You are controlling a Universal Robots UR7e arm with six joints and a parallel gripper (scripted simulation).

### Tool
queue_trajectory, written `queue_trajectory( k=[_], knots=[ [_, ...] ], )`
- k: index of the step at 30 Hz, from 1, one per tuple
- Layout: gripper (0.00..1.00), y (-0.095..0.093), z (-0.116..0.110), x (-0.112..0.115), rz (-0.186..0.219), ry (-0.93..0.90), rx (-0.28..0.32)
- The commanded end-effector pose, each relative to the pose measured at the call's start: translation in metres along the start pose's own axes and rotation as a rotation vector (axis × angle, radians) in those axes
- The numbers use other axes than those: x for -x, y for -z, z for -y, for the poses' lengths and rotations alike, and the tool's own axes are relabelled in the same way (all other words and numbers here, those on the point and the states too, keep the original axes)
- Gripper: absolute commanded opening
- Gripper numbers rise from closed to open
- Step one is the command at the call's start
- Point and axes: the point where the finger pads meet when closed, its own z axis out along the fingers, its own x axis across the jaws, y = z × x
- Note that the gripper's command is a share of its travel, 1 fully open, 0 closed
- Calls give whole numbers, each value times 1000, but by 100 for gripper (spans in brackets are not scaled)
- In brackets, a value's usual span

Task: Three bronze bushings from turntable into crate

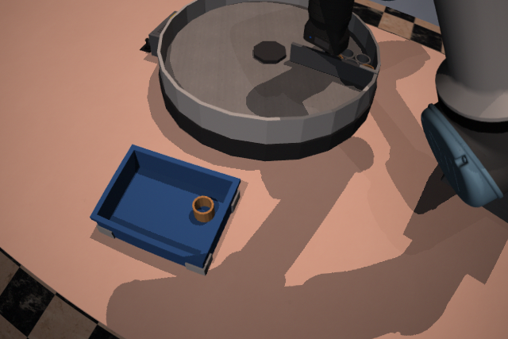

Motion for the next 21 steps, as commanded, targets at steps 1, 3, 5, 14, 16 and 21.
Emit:
queue_trajectory(
  k=[1,3,5,14,16,21],
  knots=[
    [0,0,0,0,1,0,-1],
    [0,0,0,0,1,0,-1],
    [0,0,0,0,1,0,-1],
    [0,0,0,0,1,0,-1],
    [0,0,0,0,1,0,-1],
    [0,0,0,2,1,0,-1]
  ],
)
